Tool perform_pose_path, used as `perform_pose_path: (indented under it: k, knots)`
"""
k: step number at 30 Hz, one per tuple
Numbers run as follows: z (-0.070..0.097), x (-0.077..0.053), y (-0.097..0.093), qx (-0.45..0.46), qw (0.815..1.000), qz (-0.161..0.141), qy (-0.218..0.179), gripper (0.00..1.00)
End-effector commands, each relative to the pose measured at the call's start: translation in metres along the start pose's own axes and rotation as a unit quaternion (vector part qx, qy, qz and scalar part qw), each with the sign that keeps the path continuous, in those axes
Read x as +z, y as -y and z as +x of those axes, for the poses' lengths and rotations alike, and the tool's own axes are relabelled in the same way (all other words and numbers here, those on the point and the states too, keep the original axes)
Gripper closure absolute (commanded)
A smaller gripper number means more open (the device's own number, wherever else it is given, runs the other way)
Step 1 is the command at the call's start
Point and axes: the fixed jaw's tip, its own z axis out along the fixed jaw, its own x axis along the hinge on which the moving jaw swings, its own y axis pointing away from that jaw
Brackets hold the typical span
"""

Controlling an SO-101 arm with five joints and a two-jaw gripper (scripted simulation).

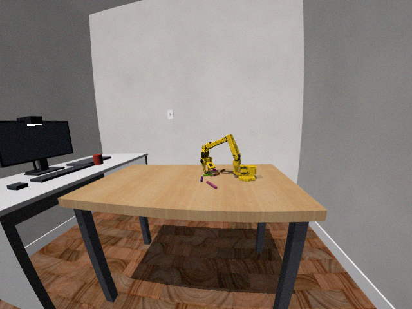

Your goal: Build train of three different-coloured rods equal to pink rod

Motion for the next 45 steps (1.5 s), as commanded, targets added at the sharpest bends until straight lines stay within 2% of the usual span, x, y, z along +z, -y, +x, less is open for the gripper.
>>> perform_pose_path:
  k: [1, 16, 24, 35, 45]
  knots:
    - [0.009, -0.016, 0.009, -0.005, 0.999, 0.03, -0.036, 1.0]
    - [0.009, -0.018, 0.009, -0.005, 0.999, 0.03, -0.036, 1.0]
    - [0.009, -0.027, 0.01, -0.005, 0.999, 0.03, -0.036, 1.0]
    - [0.007, -0.05, 0.011, -0.005, 0.999, 0.03, -0.036, 1.0]
    - [0.007, -0.053, 0.011, -0.005, 0.999, 0.03, -0.036, 1.0]
